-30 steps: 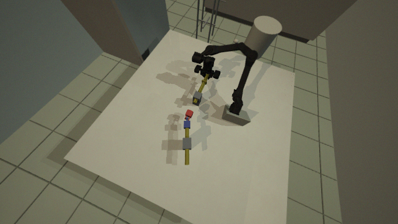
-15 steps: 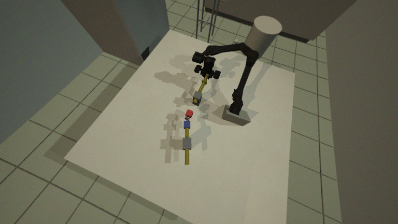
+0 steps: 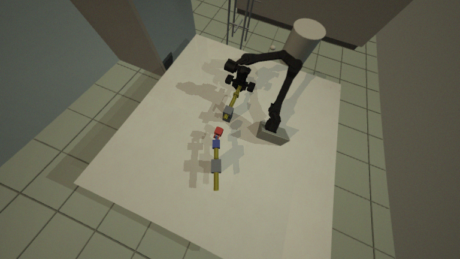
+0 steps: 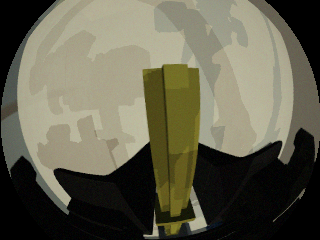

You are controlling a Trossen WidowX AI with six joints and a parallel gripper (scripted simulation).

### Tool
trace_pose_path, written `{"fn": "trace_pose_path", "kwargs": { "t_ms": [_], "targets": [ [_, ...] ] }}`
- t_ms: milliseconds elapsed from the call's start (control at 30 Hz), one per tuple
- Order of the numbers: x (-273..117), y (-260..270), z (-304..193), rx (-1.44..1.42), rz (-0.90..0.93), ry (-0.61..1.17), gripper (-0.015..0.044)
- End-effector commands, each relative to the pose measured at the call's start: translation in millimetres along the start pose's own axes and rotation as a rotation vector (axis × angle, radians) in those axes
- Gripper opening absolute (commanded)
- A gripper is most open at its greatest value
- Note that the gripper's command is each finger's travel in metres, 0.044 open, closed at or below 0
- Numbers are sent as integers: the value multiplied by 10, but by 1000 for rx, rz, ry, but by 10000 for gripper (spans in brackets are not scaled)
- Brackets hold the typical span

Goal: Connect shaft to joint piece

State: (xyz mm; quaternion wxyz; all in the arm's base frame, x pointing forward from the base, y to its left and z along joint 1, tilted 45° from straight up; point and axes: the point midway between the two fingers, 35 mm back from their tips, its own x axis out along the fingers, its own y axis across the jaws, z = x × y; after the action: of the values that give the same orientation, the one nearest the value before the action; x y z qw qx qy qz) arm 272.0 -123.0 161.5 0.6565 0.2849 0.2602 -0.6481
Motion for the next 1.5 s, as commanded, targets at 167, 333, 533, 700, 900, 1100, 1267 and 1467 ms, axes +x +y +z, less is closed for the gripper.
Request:
{"fn": "trace_pose_path", "kwargs": {
  "t_ms": [167,333,533,700,900,1100,1267,1467],
  "targets": [
    [2,0,-17,3,3,0,0],
    [8,0,-83,2,18,-2,0],
    [13,0,-181,1,30,-3,0],
    [15,0,-261,1,33,-3,0],
    [17,0,-355,0,34,-3,0],
    [18,0,-447,0,34,-2,0],
    [19,0,-523,0,34,-2,0],
    [19,0,-614,0,34,-1,0]
  ]
}}
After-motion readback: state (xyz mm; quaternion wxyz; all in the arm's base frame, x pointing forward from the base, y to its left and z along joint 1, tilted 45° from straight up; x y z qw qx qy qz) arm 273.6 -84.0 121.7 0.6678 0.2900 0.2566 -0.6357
